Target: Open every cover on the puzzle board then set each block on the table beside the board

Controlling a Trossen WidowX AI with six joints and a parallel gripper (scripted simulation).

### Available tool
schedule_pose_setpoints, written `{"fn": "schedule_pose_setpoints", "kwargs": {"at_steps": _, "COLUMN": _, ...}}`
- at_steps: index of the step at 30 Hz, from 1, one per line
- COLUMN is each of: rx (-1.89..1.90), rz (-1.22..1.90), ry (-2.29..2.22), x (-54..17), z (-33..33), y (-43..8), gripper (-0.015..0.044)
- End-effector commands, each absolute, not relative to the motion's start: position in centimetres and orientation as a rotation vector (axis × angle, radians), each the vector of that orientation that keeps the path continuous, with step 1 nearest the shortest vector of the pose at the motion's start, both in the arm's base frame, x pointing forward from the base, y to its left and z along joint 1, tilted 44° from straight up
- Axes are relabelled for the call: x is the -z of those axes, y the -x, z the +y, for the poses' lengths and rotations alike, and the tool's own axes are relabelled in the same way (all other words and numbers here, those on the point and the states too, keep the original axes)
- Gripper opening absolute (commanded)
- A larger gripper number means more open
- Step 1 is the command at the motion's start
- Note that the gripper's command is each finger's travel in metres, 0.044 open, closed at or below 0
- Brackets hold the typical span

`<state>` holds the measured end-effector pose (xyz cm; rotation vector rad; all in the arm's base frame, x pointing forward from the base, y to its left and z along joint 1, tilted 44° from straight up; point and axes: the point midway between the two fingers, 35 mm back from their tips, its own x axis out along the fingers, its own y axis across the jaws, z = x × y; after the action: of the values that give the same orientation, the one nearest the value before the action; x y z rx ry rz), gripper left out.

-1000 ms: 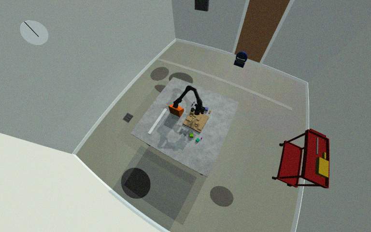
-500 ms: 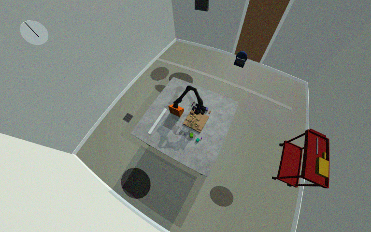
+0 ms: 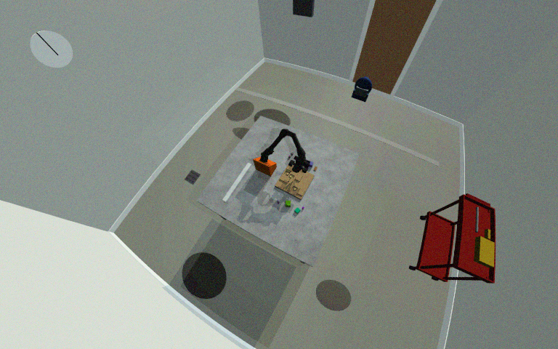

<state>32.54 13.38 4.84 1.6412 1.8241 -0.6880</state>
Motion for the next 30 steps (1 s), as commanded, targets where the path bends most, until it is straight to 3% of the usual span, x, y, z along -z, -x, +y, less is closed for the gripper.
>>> {"fn": "schedule_pose_setpoints", "kwargs": {"at_steps": 1, "rx": 0.69, "rz": 1.829, "ry": -1.647, "x": -4.6, "z": 13.7, "y": -32.5, "gripper": 0.0}}
{"fn": "schedule_pose_setpoints", "kwargs": {"at_steps": 30, "rx": 0.689, "rz": 1.829, "ry": -1.647, "x": -2.6, "z": 15.7, "y": -32.3, "gripper": 0.0}}
